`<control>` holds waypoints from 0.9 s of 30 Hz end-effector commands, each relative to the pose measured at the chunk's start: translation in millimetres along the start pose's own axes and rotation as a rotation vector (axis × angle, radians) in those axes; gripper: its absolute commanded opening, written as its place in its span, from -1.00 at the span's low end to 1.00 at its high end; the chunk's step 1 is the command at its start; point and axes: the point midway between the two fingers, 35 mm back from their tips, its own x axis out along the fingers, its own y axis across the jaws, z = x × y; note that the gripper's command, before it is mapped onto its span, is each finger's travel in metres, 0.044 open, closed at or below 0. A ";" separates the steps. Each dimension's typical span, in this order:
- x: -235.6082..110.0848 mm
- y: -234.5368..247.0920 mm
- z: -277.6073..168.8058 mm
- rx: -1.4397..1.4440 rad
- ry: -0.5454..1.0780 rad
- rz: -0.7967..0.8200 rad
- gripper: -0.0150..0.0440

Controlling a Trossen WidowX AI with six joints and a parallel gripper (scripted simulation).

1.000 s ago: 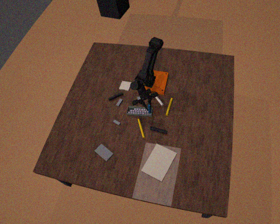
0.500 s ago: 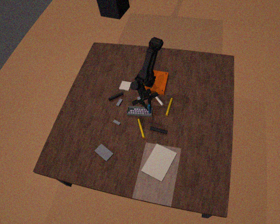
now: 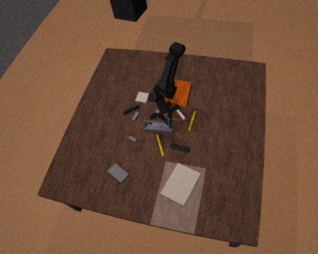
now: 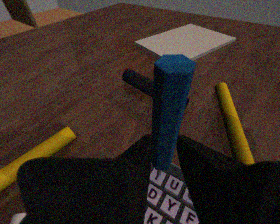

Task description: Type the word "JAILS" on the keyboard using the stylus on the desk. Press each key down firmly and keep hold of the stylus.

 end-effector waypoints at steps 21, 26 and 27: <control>-8.7 -1.2 15.7 0.009 0.004 -0.003 -0.22; -18.8 0.4 30.9 0.009 0.005 -0.003 -0.22; -19.9 0.7 32.5 0.009 0.005 -0.003 -0.22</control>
